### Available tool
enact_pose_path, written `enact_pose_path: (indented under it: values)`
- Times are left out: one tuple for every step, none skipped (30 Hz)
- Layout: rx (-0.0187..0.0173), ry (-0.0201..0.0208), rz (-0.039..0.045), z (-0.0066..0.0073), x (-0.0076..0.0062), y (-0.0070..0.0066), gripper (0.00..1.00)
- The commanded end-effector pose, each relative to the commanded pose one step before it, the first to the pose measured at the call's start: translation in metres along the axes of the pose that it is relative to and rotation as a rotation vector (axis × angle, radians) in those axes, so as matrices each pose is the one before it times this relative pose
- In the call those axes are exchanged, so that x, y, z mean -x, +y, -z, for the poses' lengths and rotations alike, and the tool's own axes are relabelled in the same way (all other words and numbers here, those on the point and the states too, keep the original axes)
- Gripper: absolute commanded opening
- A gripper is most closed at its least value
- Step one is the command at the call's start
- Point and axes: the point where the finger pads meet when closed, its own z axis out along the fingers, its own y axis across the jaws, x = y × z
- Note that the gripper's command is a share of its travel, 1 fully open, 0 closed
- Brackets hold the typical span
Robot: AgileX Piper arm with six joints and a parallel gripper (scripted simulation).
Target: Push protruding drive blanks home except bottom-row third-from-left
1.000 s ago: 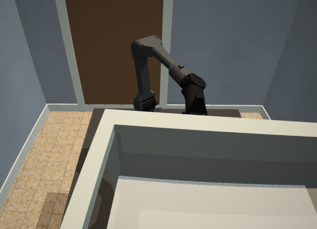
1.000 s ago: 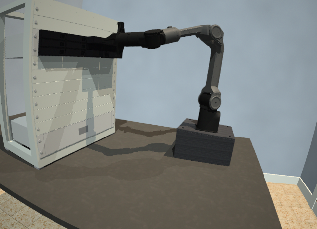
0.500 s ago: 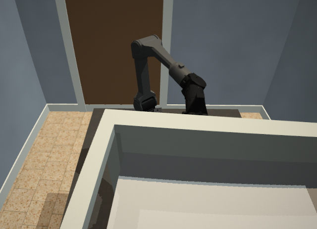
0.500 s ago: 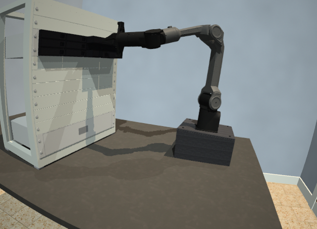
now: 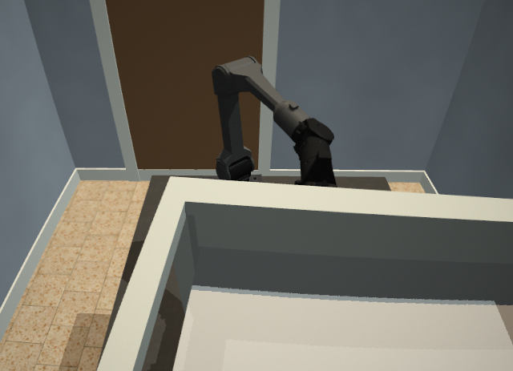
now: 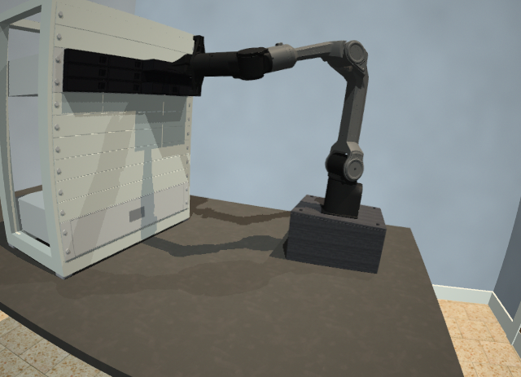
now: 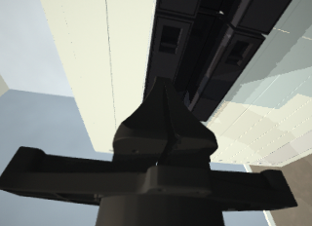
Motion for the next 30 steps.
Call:
enact_pose_path:
  values:
    - [0.0029,0.00003,-0.00263,0.00005,-0.00047,0.00171,0.0]
    - [0.0,0.0,0.0,0.0,0.0,0.0,0.0]
    - [0.0,0.0,0.0,0.0,0.0,0.0,0.0]
    - [0.0,0.0,0.0,-0.00012,0.0,0.00001,0.0]
    - [0.0,0.0,0.0,-0.00066,0.0,0.00004,0.0]
    - [0.00001,-0.00001,0.0,-0.00135,0.00001,0.00009,0.0]
    - [0.00001,-0.00001,0.0,-0.00189,0.00002,0.00012,0.0]
    - [0.0,0.0,0.0,-0.00207,0.00002,0.00014,0.0]
    - [0.0,0.0,0.0,-0.00185,0.00002,0.00012,0.0]
    - [0.0,0.0,0.0,-0.00132,0.00001,0.00009,0.0]
    - [0.0,0.0,0.0,-0.00064,0.00001,0.00004,0.0]
    - [0.0,0.0,0.0,-0.00011,0.0,0.00001,0.0]
    - [0.0,0.0,0.0,0.0,0.0,0.0,0.0]
    - [0.0,0.0,0.0,0.0,0.0,0.0,0.0]
    - [0.0,0.0,0.0,0.0,0.0,0.0,0.0]
    - [0.0,0.0,0.0,0.0,0.0,0.0,0.0]
    - [0.0,0.0,0.0,0.0,0.0,0.0,0.0]
    - [0.0,0.0,0.0,0.0,0.0,0.0,0.0]
    - [0.0,0.0,0.0,0.0,0.0,0.0,0.0]
    - [0.0,0.0,0.0,0.0,0.0,0.0,0.0]
    - [0.0,0.0,0.0,-0.00012,0.0,-0.00001,0.0]
    - [0.0,0.0,0.0,-0.00065,0.0,-0.00007,0.0]
    - [0.0,0.0,0.0,-0.00134,0.0,-0.00015,0.0]
    - [0.0,0.0,0.0,-0.00188,0.0,-0.00021,0.0]
    - [0.0,0.0,0.0,-0.00207,-0.00001,-0.00023,0.0]
    - [0.0,0.0,0.0,-0.00186,-0.00001,-0.00021,0.0]
    - [0.0,0.0,0.0,-0.00133,0.0,-0.00015,0.0]
    - [0.0,0.0,0.0,-0.00065,0.0,-0.00008,0.0]
    - [0.0,0.0,0.0,-0.00011,0.0,-0.00001,0.0]
    - [0.0,0.0,0.0,0.0,0.0,0.0,0.0]
